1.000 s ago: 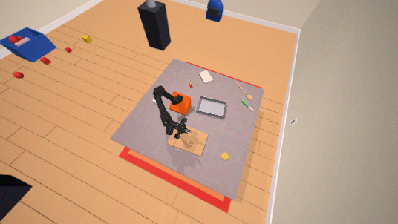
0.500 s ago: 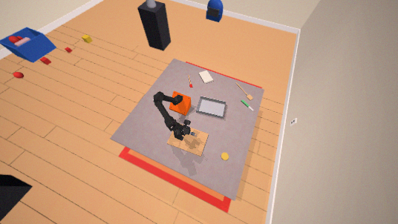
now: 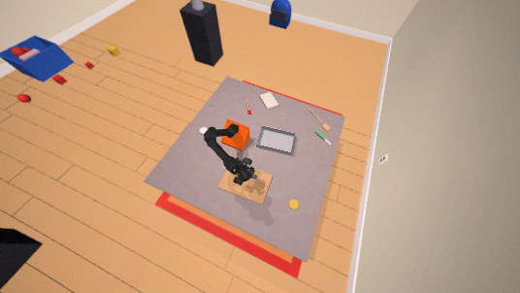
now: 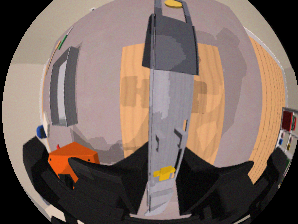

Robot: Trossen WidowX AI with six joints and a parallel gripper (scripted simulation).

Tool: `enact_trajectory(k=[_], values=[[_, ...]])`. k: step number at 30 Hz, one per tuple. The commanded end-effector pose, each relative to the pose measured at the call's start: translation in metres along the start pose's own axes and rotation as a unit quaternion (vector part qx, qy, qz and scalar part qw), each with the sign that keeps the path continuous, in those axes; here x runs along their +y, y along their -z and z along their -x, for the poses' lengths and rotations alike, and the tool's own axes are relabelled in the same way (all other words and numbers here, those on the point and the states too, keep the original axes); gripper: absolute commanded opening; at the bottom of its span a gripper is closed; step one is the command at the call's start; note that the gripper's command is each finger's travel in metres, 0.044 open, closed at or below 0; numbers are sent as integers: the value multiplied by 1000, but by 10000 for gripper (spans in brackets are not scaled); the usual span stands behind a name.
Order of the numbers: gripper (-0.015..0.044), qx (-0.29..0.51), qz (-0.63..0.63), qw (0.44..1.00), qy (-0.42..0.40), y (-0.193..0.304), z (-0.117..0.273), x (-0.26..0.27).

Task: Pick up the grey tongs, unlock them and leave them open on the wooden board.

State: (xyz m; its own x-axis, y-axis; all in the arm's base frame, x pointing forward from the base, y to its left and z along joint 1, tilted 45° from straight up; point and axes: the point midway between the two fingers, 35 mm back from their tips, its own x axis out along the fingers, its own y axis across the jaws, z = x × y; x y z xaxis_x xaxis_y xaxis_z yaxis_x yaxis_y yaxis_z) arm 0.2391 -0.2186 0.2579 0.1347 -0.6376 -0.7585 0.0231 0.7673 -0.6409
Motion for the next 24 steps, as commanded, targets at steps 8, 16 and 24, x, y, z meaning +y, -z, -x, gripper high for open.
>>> enact_trajectory(k=[8, 16, 24], values=[[-150, 72, 28, 995, 58, -8, 4, -6], [-150, 72, 27, 995, 58, -8, 3, -6], [-150, 72, 27, 995, 56, -8, -9, -7]])
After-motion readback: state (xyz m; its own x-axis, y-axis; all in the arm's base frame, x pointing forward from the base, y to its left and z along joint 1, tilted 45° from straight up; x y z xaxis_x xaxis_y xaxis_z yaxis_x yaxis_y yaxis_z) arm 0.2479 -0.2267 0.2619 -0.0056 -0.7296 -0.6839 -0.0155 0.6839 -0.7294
